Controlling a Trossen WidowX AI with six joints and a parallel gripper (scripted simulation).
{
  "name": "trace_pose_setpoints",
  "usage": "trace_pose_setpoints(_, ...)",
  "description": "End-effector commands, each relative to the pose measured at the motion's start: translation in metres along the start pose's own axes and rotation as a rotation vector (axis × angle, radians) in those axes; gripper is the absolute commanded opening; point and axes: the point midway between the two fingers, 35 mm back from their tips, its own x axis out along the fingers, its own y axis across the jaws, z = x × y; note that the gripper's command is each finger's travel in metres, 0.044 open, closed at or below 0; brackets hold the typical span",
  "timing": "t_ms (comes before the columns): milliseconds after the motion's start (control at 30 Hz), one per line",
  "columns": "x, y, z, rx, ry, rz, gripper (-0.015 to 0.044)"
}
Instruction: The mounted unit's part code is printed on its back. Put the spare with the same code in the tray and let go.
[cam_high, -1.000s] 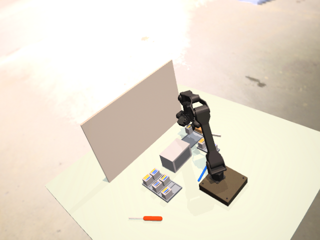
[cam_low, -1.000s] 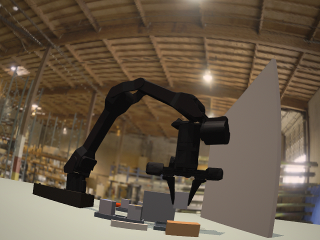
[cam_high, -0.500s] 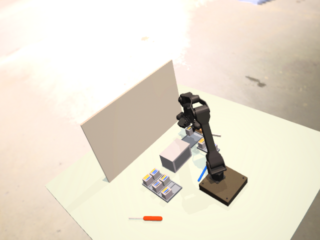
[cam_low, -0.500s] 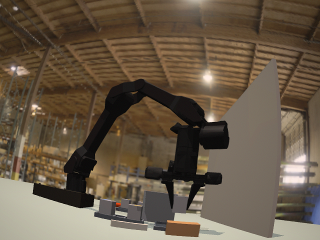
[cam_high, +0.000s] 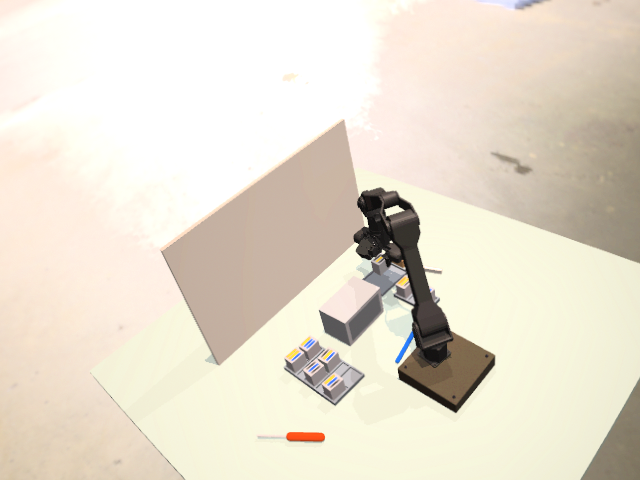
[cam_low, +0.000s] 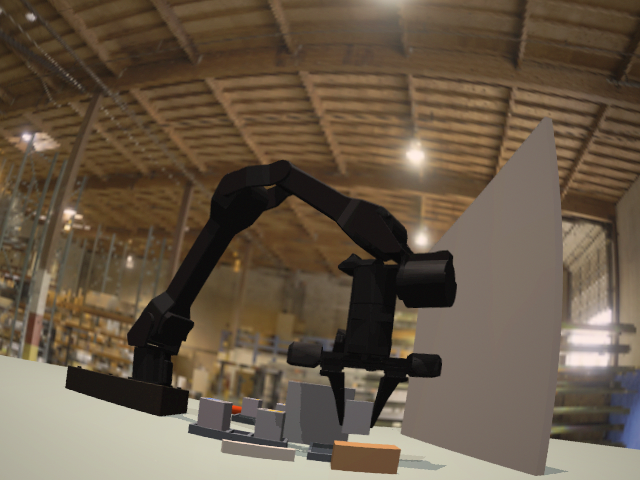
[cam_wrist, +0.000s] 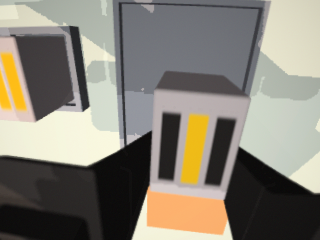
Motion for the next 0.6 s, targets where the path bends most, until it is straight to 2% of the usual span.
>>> trace_pose_setpoints(0, 0.004, 0.002, 0.001, -0.005, 0.001, 0.007, 0.0000)
trace_pose_setpoints(567, 0.017, 0.005, 0.002, -0.005, 0.000, 0.007, 0.0000)
